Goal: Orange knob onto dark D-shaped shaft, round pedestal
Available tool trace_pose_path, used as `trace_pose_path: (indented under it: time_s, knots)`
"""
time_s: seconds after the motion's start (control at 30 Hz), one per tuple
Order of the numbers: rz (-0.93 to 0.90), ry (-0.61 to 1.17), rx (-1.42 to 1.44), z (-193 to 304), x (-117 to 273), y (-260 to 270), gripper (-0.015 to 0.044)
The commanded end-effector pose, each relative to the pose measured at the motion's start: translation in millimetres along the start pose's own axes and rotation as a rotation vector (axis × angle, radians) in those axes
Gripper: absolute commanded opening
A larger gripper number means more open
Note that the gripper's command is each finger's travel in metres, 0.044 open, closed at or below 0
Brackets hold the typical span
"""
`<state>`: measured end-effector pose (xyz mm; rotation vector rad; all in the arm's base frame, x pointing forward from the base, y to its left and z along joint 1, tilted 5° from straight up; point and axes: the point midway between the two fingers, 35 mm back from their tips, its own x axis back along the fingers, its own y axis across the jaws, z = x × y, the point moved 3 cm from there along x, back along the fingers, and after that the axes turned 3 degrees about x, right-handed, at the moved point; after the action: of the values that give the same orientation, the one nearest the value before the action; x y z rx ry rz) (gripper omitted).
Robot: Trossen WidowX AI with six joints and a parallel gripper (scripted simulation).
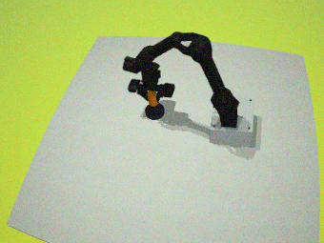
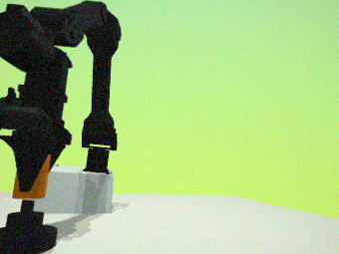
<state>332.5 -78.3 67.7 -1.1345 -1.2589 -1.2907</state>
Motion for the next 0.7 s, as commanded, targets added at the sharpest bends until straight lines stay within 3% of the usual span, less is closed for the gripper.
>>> trace_pose_path:
  time_s: [0.0,0.67]
  knots:
    - [0.0,0.0,-0.114,-0.4,0.2,2.0,0.0]
    - [0.0,0.0,-0.155,0.2,-4.1,-0.9,0.0]
